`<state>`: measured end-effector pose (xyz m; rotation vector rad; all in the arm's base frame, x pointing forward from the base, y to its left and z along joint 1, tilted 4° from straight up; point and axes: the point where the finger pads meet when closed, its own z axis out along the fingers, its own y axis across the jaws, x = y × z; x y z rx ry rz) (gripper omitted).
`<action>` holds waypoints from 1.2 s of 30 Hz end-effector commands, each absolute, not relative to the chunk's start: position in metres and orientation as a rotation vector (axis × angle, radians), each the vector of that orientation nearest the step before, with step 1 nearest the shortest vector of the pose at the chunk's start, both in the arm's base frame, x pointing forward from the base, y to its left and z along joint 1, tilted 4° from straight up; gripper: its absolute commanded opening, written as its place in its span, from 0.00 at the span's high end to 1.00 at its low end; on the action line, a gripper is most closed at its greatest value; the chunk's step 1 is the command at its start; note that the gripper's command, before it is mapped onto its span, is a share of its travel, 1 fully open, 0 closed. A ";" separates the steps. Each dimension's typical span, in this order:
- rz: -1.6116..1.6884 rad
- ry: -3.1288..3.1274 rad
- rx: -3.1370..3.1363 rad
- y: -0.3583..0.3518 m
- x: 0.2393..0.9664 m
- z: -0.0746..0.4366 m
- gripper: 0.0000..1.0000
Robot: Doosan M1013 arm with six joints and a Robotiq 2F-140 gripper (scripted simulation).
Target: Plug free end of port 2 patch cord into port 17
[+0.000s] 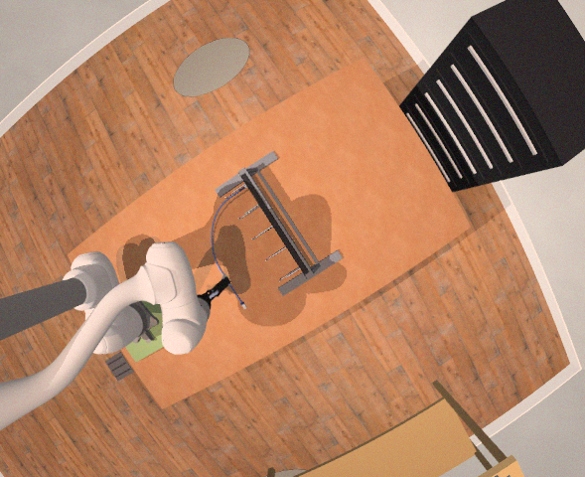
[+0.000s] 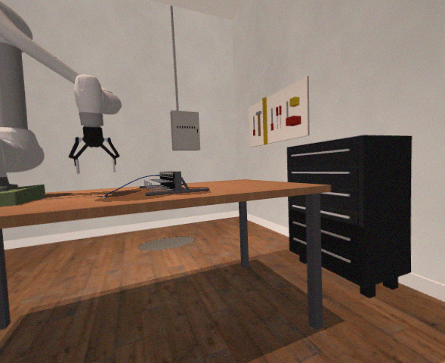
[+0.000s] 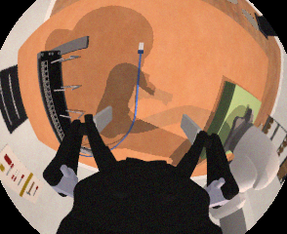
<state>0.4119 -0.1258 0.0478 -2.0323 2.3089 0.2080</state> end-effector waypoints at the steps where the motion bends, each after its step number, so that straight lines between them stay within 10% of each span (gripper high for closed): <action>1: 0.149 2.348 -2.051 -0.168 0.422 0.045 0.00; 17: 0.037 2.412 -2.112 -0.254 0.428 0.043 0.00; 18: 0.037 2.412 -2.112 -0.254 0.428 0.043 1.00; 36: 0.037 2.412 -2.112 -0.254 0.428 0.043 1.00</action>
